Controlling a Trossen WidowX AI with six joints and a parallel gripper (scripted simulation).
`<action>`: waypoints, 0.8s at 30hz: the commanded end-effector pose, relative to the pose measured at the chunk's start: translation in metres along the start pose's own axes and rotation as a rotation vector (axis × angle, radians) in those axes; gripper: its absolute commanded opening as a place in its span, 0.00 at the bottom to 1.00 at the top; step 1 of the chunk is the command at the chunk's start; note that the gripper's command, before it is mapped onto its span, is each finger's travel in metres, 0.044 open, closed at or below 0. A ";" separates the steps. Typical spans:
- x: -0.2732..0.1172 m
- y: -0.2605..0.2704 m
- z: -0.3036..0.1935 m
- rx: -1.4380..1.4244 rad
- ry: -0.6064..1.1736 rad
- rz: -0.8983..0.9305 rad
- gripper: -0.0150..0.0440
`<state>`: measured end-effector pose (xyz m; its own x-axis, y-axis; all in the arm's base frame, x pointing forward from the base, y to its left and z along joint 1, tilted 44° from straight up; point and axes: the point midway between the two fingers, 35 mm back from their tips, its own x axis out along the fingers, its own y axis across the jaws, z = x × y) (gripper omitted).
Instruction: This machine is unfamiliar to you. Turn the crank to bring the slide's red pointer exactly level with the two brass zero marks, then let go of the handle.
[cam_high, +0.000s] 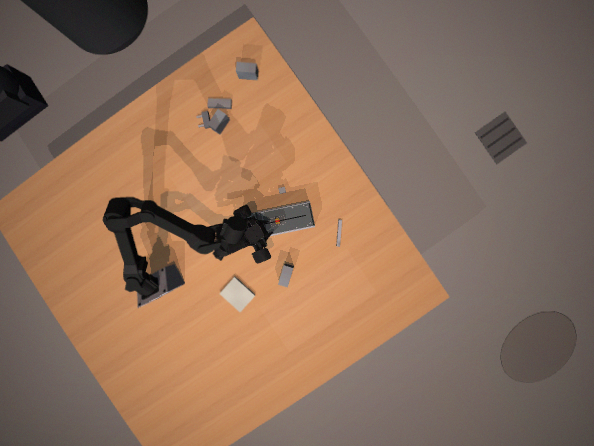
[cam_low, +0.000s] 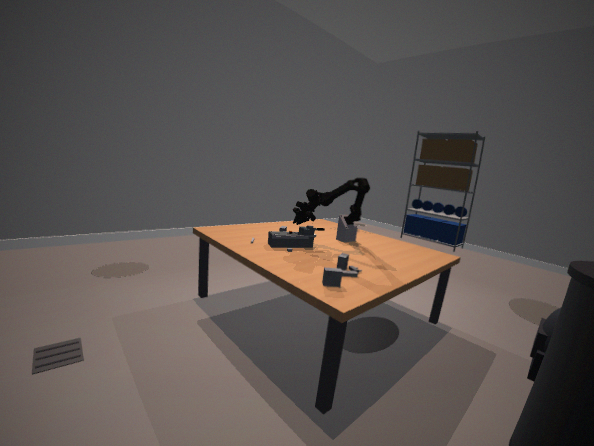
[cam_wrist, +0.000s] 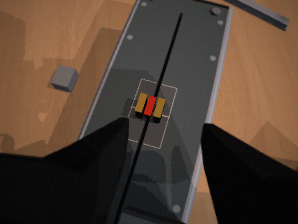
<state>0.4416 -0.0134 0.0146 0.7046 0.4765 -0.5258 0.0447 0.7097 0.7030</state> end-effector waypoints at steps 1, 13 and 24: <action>0.000 0.000 0.000 0.000 0.000 -0.001 0.70; 0.000 0.000 0.000 0.000 0.000 -0.001 0.82; 0.000 0.000 0.000 0.000 0.000 -0.001 0.33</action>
<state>0.4416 -0.0135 0.0145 0.7047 0.4758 -0.5263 0.0452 0.7102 0.7025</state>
